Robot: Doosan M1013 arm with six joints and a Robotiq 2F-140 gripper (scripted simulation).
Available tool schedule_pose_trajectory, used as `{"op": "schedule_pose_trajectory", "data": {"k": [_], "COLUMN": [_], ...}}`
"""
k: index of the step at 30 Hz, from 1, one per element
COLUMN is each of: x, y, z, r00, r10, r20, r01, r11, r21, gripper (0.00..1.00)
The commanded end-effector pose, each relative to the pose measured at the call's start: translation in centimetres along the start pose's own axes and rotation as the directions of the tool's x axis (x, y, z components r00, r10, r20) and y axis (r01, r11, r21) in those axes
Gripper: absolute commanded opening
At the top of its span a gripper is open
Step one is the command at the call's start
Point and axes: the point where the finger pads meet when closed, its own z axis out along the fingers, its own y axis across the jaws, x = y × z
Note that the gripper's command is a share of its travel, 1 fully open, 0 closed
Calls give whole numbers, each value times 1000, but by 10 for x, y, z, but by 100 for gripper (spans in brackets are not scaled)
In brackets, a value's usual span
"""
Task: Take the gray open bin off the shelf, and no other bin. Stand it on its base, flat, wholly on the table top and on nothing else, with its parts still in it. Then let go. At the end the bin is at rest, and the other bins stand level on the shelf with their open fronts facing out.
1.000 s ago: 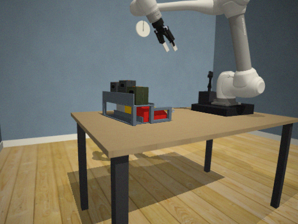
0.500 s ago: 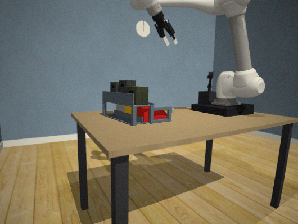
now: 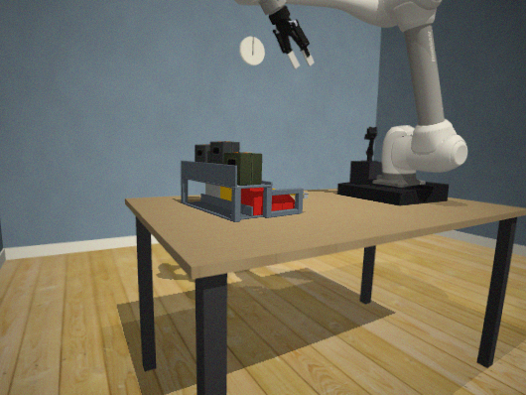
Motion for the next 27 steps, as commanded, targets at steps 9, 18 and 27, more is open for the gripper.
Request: {"op": "schedule_pose_trajectory", "data": {"k": [9, 18, 27], "x": [35, 35, -1], "y": [-4, -4, 6], "z": [-42, -42, -75], "r00": [1000, 1000, 967], "r10": [0, 0, -2], "r20": [0, 0, 256], "r01": [0, 0, 9], "r11": [1000, 1000, 1000], "r21": [0, 0, -29], "gripper": [57, 57, 57]}}
